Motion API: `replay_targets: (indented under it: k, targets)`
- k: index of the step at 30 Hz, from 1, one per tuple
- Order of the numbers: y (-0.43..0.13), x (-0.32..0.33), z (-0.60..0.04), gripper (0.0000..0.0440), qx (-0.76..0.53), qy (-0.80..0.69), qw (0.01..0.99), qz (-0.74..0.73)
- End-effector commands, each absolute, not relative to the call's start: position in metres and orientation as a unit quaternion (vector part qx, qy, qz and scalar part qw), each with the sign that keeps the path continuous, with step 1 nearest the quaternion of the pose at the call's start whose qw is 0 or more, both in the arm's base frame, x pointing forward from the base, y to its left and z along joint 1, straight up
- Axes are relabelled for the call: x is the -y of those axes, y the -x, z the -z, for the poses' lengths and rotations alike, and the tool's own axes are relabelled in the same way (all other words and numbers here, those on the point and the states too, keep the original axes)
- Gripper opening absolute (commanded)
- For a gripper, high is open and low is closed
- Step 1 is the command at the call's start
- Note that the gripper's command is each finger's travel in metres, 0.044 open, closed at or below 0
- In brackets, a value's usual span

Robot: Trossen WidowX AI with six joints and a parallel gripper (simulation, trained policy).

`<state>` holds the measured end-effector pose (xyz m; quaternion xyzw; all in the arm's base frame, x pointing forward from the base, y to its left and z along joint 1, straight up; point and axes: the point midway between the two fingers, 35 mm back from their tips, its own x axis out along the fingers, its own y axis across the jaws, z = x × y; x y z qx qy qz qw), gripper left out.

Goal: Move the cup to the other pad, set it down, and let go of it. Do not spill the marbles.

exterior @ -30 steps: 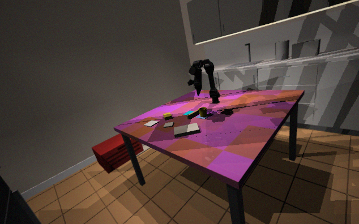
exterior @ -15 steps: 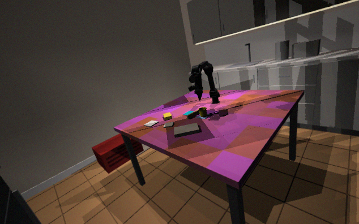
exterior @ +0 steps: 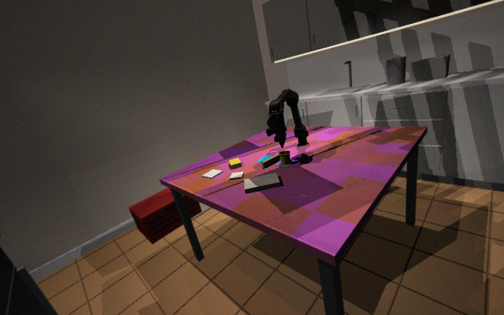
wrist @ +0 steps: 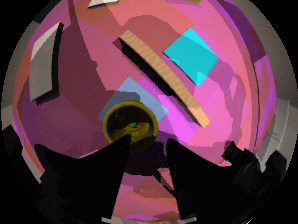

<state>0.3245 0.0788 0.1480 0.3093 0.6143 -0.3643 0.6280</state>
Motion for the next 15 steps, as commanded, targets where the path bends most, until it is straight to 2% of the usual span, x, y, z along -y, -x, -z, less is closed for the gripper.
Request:
replay_targets:
  k: [1, 15]
  targets:
    - [-0.322, -0.078, -0.134, 0.0168, -0.620, -0.301, 0.618, 0.378]
    - [-0.314, -0.078, -0.085, 0.0180, -0.634, -0.276, 0.606, 0.393]
